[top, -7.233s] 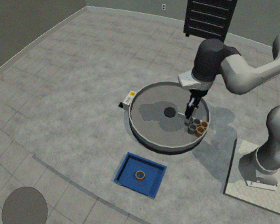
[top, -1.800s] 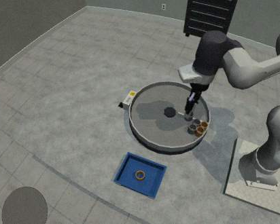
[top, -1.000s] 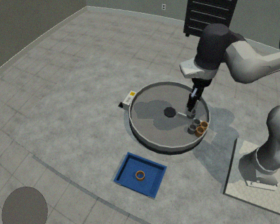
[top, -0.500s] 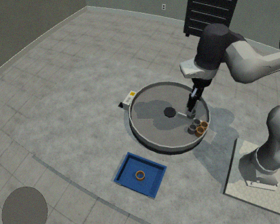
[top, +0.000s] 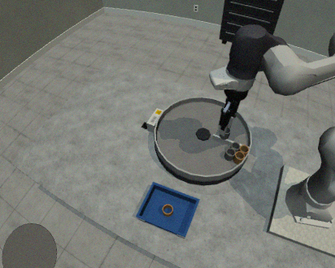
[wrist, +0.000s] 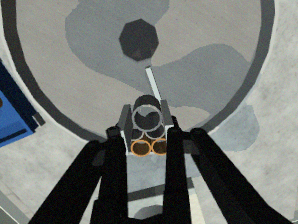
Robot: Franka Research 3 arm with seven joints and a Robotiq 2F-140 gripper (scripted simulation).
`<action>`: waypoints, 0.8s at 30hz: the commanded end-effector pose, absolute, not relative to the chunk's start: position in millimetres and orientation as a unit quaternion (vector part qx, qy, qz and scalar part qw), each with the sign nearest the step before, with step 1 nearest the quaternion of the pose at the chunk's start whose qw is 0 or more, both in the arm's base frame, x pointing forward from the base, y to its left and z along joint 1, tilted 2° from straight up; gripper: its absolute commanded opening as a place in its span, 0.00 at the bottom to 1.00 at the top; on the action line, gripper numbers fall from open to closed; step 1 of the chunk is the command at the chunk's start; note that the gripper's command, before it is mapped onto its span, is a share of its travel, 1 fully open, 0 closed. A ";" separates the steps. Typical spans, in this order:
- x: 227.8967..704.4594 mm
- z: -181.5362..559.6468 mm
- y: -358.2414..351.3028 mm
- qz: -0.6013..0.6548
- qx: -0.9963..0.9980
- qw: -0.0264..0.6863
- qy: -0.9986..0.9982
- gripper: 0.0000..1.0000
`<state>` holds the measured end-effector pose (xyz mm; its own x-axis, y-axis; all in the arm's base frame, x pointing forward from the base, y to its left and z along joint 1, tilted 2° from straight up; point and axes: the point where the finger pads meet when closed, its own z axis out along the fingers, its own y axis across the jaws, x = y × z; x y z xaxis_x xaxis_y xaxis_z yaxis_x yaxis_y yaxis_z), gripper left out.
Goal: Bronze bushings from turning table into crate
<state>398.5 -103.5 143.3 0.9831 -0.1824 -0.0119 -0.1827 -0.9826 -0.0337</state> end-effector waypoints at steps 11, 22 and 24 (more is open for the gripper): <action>472.4 142.4 -116.6 0.003 -0.996 0.018 0.088 0.00; 487.0 142.3 -119.4 0.003 -0.996 0.018 0.088 0.00; 487.0 142.3 -119.4 0.003 -0.996 0.018 0.088 0.00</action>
